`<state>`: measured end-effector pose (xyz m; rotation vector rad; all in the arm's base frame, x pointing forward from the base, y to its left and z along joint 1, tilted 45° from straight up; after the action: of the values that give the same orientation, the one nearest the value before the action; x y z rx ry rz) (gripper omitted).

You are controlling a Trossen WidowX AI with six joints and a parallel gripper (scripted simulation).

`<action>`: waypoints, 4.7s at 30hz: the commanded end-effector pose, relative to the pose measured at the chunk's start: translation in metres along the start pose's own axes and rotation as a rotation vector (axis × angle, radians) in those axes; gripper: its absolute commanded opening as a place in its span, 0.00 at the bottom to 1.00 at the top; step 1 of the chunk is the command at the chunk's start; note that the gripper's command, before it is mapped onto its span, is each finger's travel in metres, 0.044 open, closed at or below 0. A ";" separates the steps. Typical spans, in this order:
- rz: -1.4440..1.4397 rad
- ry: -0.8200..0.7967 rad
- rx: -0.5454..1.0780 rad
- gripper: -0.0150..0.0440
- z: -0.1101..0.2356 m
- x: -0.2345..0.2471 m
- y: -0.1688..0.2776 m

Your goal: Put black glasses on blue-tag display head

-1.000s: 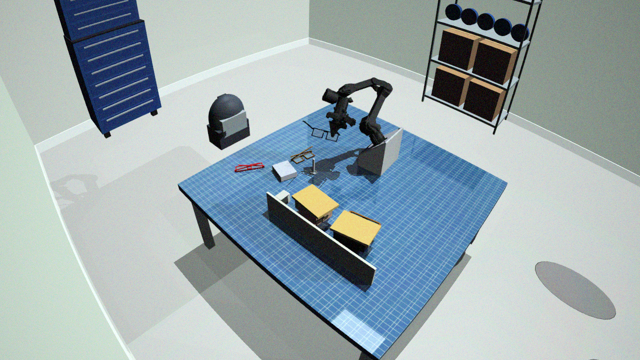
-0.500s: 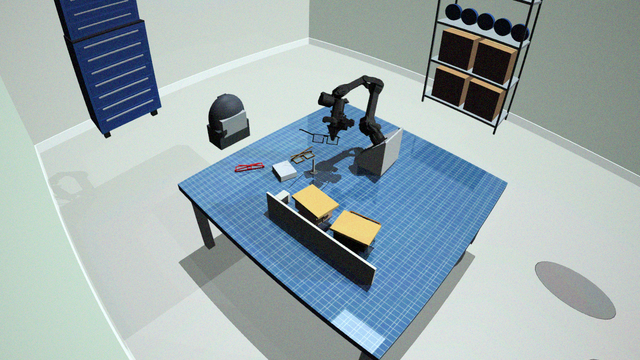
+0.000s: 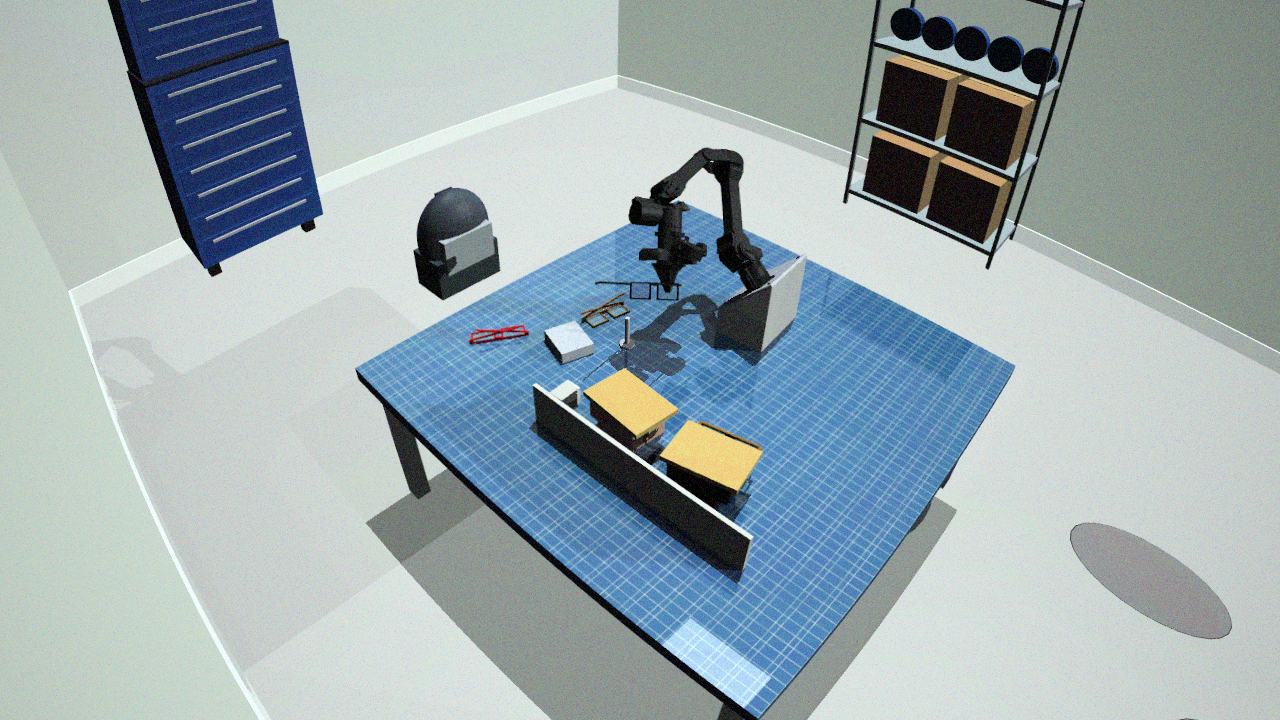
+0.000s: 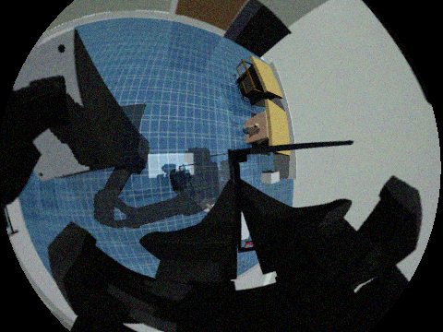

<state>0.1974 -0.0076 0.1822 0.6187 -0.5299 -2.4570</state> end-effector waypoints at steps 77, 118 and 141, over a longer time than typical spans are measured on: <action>-0.266 -0.507 0.340 0.25 -0.158 -0.051 -0.167; -0.267 -0.507 0.337 0.25 -0.191 -0.034 -0.162; -0.269 -0.504 0.330 0.25 -0.202 -0.037 -0.153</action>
<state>0.2639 0.0855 -0.0464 0.1836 -1.1340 -2.8132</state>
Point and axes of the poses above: the point midway between the two fingers, 35 mm back from their tips, its own z axis back along the fingers, its own x axis across the jaws, y = z × x, the point moved 4 cm from there along z, back along the fingers, and after that the axes turned 6 degrees about z, right-handed, at the moved point
